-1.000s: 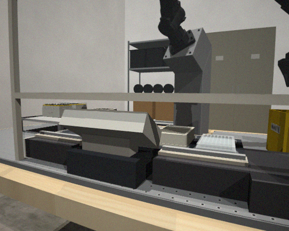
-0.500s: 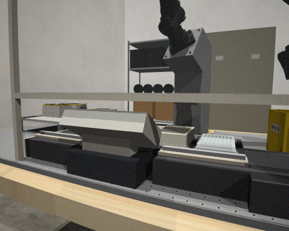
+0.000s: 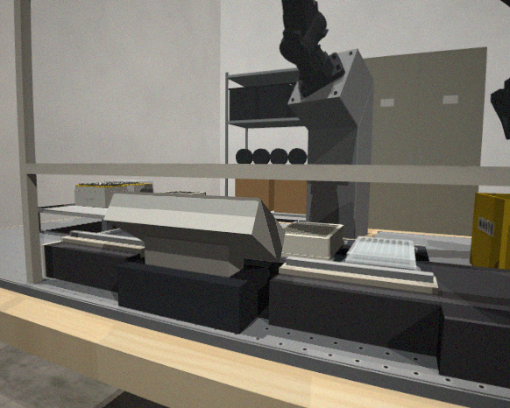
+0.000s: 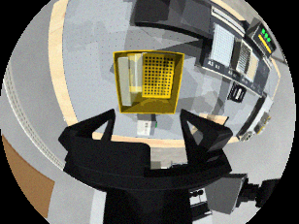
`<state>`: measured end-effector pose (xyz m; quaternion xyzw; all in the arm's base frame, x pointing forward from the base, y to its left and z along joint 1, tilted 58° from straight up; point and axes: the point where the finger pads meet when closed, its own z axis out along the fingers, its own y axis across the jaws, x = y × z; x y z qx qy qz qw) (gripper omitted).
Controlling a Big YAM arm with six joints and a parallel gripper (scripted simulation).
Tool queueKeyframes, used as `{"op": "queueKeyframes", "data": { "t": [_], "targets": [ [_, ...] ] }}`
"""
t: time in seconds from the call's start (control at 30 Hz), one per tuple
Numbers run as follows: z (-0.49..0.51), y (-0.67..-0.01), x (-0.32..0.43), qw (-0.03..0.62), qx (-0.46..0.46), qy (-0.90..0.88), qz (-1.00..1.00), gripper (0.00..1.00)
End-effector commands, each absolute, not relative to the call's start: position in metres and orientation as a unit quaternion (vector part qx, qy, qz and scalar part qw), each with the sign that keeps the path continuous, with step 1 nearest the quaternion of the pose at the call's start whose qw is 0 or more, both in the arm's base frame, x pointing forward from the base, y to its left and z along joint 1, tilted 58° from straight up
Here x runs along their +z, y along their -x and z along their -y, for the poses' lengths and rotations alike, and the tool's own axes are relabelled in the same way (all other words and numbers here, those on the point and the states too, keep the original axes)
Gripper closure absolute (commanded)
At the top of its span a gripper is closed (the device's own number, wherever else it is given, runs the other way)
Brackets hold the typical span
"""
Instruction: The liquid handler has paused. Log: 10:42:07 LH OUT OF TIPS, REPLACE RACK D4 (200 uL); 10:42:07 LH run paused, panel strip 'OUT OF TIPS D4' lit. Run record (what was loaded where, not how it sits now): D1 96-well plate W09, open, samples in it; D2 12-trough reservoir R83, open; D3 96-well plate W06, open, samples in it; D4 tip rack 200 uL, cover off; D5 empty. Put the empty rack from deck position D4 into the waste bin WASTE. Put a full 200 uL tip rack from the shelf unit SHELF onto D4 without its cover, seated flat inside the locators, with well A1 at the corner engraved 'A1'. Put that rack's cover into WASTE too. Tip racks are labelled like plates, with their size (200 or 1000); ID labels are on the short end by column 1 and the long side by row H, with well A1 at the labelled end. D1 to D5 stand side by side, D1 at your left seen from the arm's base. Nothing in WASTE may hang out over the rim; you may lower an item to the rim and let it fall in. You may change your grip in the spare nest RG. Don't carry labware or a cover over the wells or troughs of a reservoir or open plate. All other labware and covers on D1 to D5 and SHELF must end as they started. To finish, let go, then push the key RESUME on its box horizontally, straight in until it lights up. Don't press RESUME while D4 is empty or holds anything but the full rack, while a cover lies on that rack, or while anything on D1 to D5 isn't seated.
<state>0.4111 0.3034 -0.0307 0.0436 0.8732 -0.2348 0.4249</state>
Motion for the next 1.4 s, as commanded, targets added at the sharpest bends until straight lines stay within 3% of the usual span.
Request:
{"op": "queueKeyframes", "data": {
  "t": [0.0,1.37],
  "targets": [
    [-0.311,-0.413,-0.025,0.432,-0.226,-0.051,-0.872,0.00],
    [-0.331,-0.401,-0.002,0.456,-0.177,-0.120,-0.864,0.00]
  ]
}}
